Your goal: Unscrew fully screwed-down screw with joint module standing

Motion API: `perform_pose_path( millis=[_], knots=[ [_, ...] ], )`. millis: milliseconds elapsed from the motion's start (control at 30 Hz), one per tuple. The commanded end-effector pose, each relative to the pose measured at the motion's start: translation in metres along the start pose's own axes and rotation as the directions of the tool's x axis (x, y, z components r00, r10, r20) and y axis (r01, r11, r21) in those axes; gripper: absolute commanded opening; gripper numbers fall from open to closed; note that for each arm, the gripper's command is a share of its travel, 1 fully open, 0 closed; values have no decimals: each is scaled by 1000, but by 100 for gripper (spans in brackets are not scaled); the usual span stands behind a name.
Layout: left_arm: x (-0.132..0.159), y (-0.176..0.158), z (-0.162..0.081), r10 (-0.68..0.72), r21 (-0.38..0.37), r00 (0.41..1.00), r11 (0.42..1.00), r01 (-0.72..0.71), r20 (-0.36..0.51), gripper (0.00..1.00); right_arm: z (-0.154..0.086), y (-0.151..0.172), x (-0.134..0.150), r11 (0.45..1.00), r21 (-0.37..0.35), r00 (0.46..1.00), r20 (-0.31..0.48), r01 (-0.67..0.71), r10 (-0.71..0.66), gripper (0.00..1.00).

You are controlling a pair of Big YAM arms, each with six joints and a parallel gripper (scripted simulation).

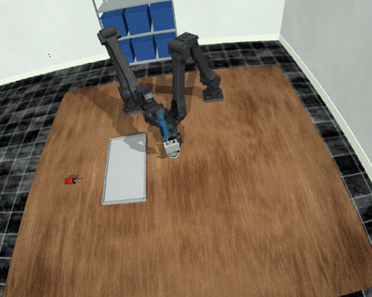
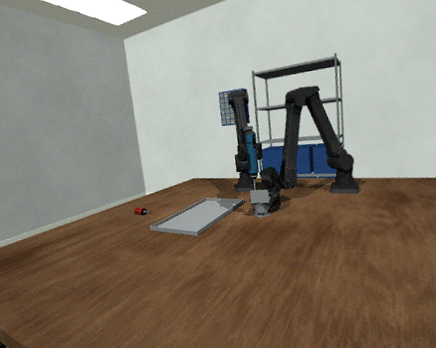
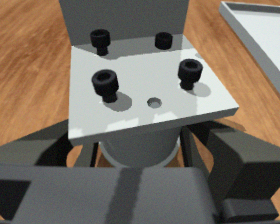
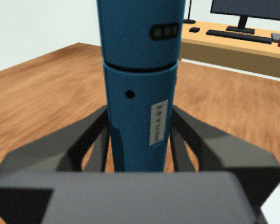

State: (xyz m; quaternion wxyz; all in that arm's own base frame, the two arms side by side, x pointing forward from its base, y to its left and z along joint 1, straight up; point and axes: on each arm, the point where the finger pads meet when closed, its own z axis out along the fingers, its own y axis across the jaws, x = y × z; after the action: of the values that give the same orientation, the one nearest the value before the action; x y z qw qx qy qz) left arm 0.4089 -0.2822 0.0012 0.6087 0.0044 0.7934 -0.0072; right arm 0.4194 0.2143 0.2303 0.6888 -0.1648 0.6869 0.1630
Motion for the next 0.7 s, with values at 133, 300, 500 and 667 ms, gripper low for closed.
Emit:
perform_pose_path(
  millis=[133,300,500,667],
  knots=[
    [-8,-6,2,-12,7,1000,1000,12,18,59,4,6,-28,1000,-9,997,78,9,-8,42],
    [-8,-6,2,-12,7,1000,1000,12,18,59,4,6,-28,1000,-9,997,78,9,-8,42],
    [-8,-6,2,-12,7,1000,1000,12,18,59,4,6,-28,1000,-10,997,77,9,-8,42],
    [-8,-6,2,-12,7,1000,1000,12,18,59,3,6,-23,1000,-10,998,69,9,-8,42]
  ],
)
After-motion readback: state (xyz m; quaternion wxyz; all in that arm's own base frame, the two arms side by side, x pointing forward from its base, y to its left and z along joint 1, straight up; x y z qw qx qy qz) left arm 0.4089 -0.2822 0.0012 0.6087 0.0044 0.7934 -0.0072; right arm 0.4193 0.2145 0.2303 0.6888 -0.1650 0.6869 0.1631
